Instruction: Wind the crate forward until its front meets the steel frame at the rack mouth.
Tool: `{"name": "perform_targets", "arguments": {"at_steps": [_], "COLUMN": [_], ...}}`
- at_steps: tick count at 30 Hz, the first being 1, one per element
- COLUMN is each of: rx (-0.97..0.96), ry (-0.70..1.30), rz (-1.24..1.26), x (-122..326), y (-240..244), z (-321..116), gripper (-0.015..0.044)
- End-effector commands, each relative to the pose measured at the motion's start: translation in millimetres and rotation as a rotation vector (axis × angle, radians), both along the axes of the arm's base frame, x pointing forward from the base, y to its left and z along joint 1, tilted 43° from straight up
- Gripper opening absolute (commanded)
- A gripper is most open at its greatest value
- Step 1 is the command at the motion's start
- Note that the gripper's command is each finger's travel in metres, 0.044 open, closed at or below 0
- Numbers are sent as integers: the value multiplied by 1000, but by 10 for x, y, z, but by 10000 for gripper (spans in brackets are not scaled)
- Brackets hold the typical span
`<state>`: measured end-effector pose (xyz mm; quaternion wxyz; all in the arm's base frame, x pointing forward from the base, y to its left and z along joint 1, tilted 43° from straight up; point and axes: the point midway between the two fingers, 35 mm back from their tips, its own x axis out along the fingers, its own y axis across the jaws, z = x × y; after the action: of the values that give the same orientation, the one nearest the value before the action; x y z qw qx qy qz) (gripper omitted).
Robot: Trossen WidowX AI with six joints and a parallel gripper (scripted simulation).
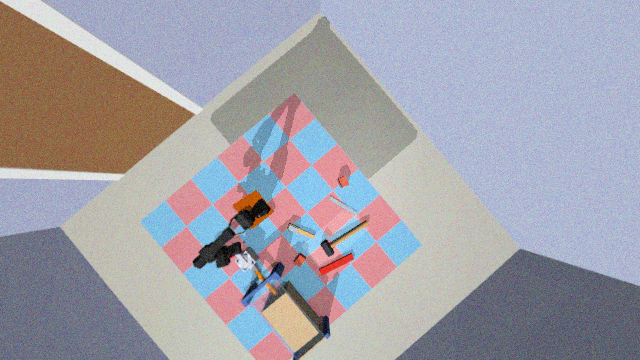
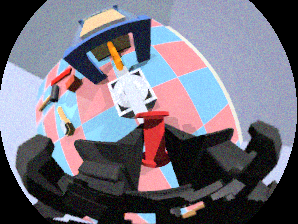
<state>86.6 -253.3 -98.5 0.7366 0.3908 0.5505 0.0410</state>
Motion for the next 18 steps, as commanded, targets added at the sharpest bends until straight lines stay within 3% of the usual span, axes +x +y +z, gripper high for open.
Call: {"name": "perform_targets", "arguments": {"at_steps": [1, 18], "rx": [-17, -20], "ry": [-5, -6], "rz": [15, 15], "x": [44, 173], "y": [-93, -341], "z": [-113, -321], "gripper": [0, 0]}}
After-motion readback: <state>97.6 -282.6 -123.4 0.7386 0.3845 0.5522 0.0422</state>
